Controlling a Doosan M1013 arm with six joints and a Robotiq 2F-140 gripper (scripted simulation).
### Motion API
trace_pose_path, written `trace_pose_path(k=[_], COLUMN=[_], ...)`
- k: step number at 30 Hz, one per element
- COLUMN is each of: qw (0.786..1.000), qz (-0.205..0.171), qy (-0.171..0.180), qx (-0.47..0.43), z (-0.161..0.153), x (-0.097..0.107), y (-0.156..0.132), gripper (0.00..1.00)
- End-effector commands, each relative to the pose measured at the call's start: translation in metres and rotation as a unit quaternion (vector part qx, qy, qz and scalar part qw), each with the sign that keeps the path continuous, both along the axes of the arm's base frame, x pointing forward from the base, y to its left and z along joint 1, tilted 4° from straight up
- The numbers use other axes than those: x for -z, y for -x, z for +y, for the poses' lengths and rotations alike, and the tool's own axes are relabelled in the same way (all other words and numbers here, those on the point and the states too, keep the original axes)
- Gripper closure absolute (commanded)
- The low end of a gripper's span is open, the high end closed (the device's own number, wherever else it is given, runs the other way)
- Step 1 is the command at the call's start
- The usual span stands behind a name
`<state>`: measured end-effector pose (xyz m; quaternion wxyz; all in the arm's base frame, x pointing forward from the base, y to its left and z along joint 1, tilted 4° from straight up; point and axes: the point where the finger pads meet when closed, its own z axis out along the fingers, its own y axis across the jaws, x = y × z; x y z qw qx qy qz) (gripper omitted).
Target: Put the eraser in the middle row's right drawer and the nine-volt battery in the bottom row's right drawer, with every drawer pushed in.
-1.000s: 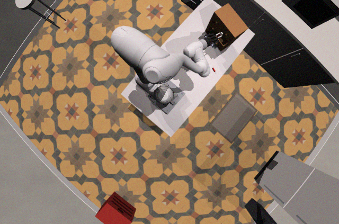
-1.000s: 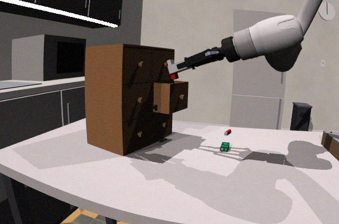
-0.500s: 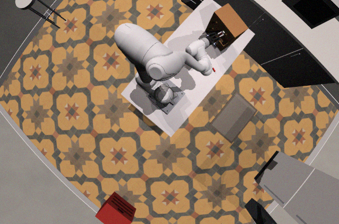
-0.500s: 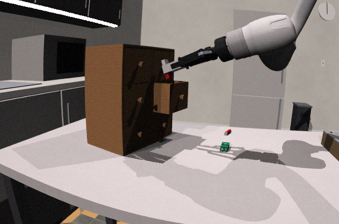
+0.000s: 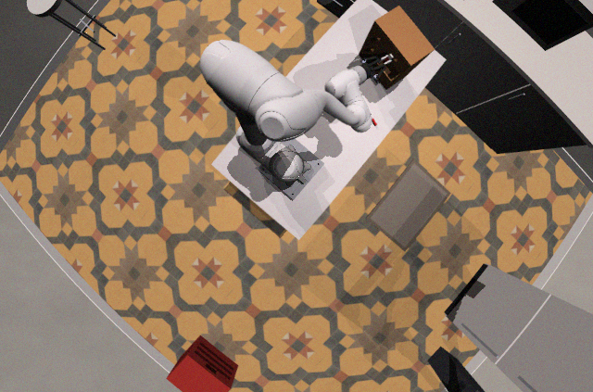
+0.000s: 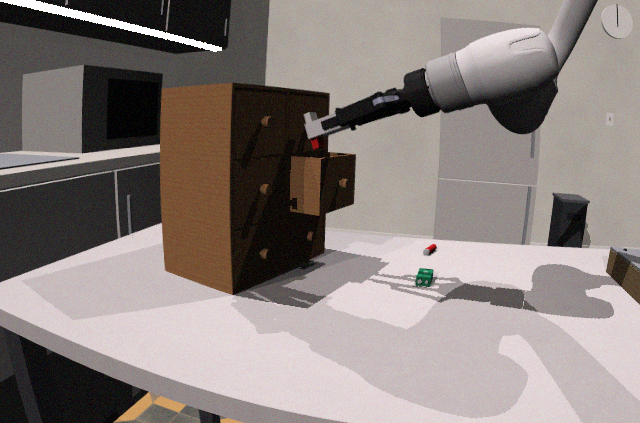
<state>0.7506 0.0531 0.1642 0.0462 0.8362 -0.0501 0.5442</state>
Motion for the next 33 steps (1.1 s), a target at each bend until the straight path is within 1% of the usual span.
trace_pose_path(k=[1, 10, 13, 16, 19, 22, 23, 33], qw=[1.0, 1.0, 1.0, 1.0, 1.0, 1.0, 1.0, 1.0], qz=[0.0, 0.0, 0.0, 0.0, 0.0, 0.0, 0.0, 0.0], qy=[0.0, 0.0, 0.0, 0.0, 0.0, 0.0, 0.0, 0.0], qx=[0.0, 0.0, 0.0, 0.0, 0.0, 0.0, 0.0, 0.0], z=[0.0, 0.0, 0.0, 0.0, 0.0, 0.0, 0.0, 0.0], x=[-0.0001, -0.0001, -0.0001, -0.0001, -0.0001, -0.0001, -0.0001, -0.0001], y=[0.0, 0.0, 0.0, 0.0, 0.0, 0.0, 0.0, 0.0], gripper=[0.89, 0.89, 0.84, 0.84, 0.79, 0.77, 0.0, 0.0])
